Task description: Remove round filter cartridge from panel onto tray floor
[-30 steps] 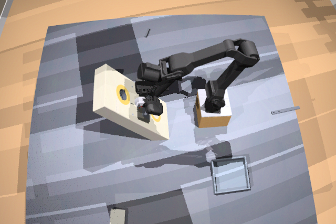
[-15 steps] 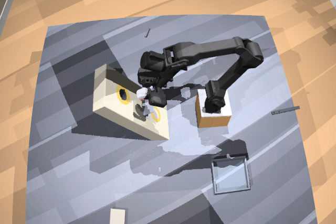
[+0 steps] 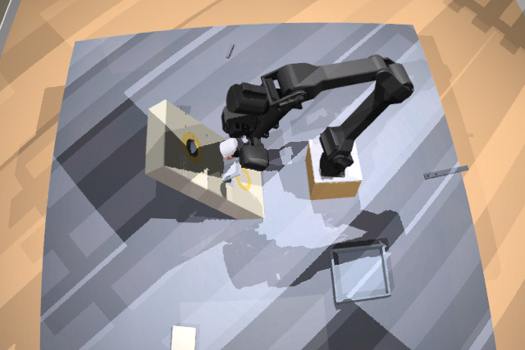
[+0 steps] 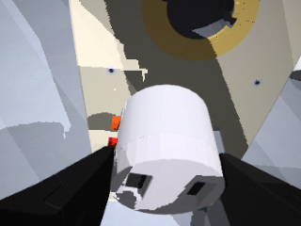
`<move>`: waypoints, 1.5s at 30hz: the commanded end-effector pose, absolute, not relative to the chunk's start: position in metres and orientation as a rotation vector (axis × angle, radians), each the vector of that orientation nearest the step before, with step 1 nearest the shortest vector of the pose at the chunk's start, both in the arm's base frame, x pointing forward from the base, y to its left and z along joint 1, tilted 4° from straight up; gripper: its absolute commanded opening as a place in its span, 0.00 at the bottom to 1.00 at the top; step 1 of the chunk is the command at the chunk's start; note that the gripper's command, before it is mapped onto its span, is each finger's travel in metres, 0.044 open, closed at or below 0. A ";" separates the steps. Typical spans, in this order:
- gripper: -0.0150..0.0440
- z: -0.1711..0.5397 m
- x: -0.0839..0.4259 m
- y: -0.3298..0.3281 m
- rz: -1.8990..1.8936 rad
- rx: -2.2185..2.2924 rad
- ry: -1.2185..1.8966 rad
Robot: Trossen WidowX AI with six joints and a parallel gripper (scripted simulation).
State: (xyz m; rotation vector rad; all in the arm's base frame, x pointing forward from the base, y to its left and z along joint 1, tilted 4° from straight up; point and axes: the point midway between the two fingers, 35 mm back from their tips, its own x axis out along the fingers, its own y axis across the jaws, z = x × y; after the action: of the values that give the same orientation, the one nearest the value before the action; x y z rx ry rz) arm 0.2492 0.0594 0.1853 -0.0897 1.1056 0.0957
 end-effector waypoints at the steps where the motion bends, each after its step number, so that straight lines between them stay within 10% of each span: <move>1: 0.25 0.185 0.251 0.073 0.091 -0.086 1.098; 45: 0.25 0.174 0.137 0.238 0.908 -0.516 1.020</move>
State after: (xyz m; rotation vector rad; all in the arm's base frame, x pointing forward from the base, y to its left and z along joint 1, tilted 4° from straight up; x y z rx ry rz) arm 0.1527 0.2276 0.1735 -0.4703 1.0413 0.8139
